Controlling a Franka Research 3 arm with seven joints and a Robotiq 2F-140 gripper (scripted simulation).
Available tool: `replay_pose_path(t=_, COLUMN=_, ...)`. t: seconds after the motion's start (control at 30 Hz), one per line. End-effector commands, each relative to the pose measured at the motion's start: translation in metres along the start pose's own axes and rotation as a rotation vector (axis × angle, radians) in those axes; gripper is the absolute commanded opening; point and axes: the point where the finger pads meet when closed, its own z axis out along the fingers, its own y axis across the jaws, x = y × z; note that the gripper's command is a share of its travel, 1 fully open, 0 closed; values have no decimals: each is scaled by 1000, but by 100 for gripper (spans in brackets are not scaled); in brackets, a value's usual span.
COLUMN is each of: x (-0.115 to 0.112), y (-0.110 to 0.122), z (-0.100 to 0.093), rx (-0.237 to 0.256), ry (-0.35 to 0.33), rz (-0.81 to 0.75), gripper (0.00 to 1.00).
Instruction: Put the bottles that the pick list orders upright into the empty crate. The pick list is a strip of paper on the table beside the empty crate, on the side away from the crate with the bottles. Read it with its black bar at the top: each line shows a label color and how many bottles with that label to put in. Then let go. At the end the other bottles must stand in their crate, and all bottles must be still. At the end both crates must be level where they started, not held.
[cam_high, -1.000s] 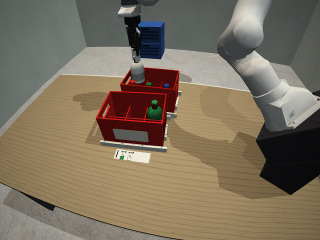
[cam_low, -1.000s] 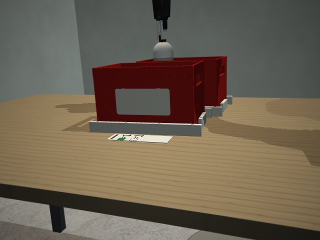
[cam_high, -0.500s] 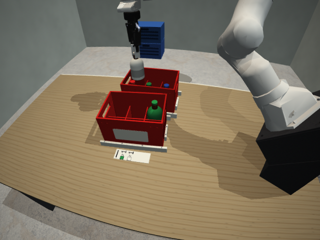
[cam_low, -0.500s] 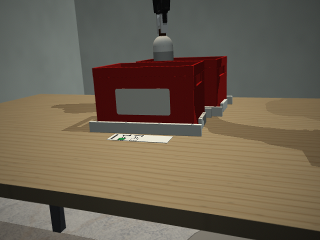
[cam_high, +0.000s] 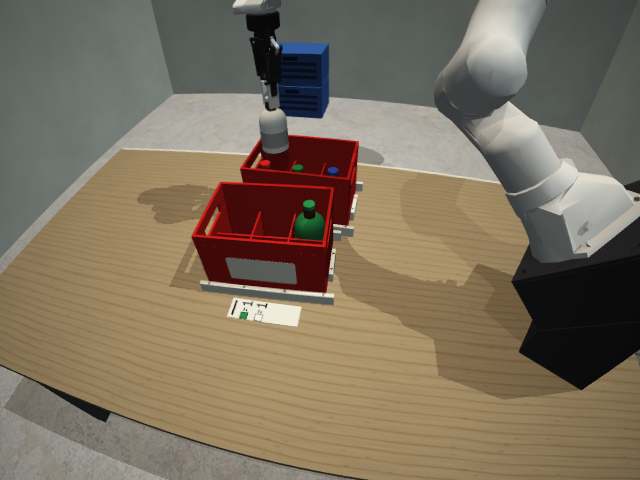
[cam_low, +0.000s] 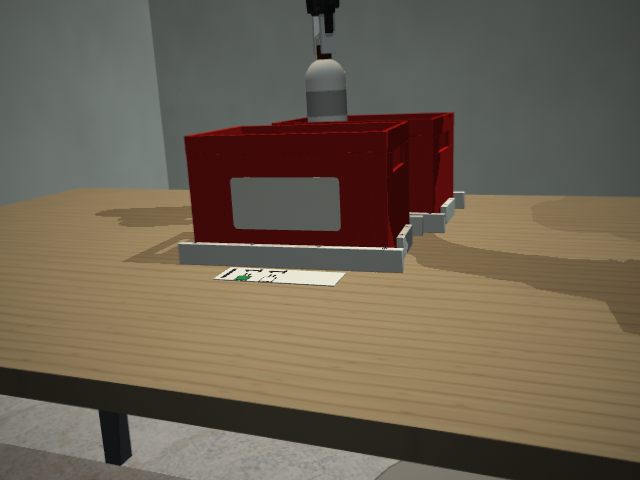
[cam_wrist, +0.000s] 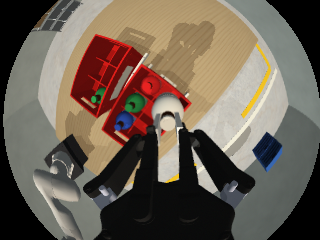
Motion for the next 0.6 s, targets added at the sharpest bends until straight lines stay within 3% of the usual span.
replay_pose_path(t=0.0, x=0, y=1, z=-10, rx=-3, ry=5, rz=-7, gripper=0)
replay_pose_path(t=0.57, x=0, y=1, z=-31, rx=-3, ry=5, rz=-7, gripper=0)
